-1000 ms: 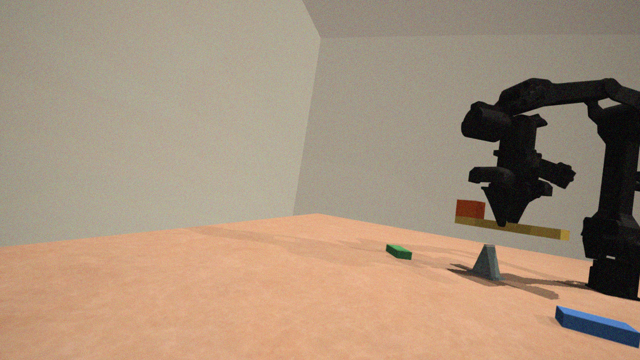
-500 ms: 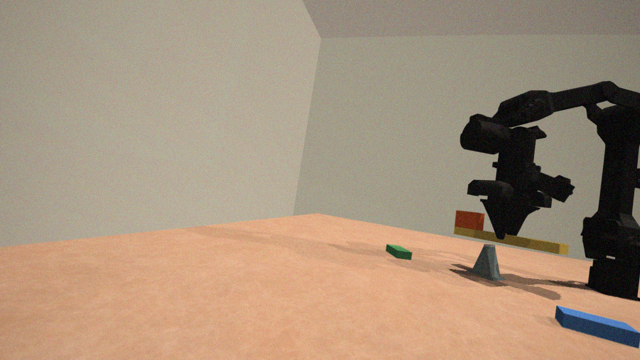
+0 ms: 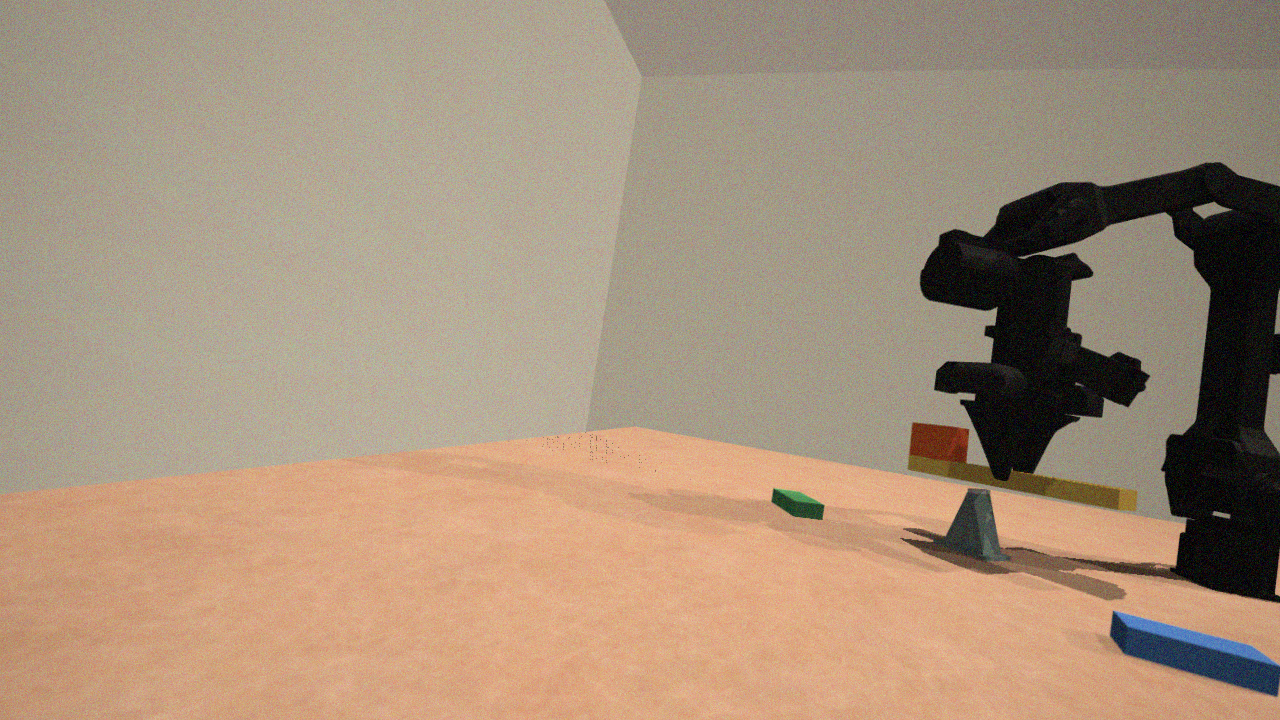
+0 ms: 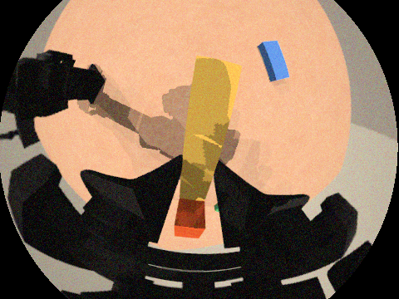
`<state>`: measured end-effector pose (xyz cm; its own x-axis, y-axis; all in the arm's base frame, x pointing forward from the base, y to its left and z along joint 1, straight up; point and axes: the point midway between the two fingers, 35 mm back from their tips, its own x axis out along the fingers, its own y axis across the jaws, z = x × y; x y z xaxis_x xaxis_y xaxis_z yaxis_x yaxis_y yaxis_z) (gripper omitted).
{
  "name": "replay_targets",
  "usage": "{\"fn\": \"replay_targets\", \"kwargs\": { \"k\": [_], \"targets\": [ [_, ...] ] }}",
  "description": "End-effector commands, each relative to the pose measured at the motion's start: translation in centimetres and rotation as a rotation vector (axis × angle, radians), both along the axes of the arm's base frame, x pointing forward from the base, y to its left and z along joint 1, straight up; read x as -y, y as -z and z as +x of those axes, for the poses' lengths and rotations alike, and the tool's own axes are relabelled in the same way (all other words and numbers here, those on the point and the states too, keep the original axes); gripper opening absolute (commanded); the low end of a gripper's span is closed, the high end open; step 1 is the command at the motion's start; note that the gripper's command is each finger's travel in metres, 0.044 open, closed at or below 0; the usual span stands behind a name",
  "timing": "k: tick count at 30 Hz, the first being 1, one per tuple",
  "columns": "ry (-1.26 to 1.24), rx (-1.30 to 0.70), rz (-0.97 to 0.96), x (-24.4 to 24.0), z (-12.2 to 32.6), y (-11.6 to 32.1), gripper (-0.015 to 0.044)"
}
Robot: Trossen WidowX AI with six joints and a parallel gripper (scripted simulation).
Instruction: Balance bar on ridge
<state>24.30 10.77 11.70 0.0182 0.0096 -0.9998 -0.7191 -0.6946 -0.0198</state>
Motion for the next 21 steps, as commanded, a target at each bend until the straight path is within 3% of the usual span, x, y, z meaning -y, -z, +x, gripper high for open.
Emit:
{"fn": "replay_targets", "kwargs": {
  "k": [1, 21],
  "targets": [
    [0.001, 0.001, -0.001, 0.03, 0.04, 0.06, 0.0000],
    [0.001, 0.001, -0.001, 0.03, 0.04, 0.22, 0.0000]
  ]
}}
